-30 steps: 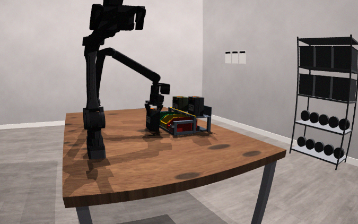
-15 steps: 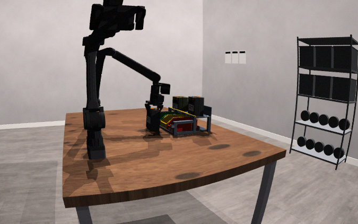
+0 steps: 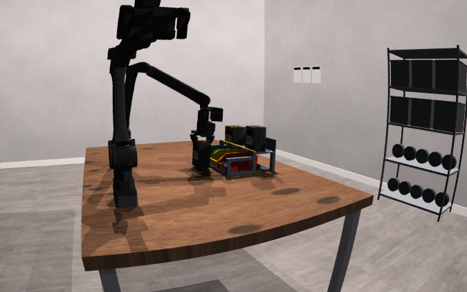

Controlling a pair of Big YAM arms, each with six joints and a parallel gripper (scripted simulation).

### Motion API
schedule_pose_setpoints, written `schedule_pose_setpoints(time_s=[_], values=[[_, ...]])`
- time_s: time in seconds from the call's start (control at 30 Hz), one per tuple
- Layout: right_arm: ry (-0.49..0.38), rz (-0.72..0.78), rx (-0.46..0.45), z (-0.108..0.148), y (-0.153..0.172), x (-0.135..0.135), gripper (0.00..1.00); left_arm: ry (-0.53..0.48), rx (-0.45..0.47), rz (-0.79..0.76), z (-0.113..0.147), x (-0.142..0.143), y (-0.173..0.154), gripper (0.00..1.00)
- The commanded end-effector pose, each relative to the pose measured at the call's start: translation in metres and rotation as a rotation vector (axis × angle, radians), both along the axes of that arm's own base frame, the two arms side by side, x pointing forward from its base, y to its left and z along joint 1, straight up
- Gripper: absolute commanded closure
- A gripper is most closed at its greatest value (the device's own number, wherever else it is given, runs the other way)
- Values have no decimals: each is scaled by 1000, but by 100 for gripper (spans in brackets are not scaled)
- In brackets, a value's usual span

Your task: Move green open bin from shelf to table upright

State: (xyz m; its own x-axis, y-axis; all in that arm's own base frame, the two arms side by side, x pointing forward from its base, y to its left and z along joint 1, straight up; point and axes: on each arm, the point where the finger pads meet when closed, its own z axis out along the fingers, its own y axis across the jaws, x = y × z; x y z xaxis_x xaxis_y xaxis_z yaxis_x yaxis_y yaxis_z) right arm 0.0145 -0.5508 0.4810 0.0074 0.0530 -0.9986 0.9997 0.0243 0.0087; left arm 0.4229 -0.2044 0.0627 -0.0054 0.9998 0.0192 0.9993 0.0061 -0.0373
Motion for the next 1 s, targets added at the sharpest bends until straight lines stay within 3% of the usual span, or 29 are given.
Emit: schedule_pose_setpoints(time_s=[0.0,0.97], values=[[8,-7,-53,19,6,-6,0,-147,-73,-5,63,47,-28,100],[8,-7,-53,19,6,-6,0,-184,-92,-12,74,59,-35,100]])
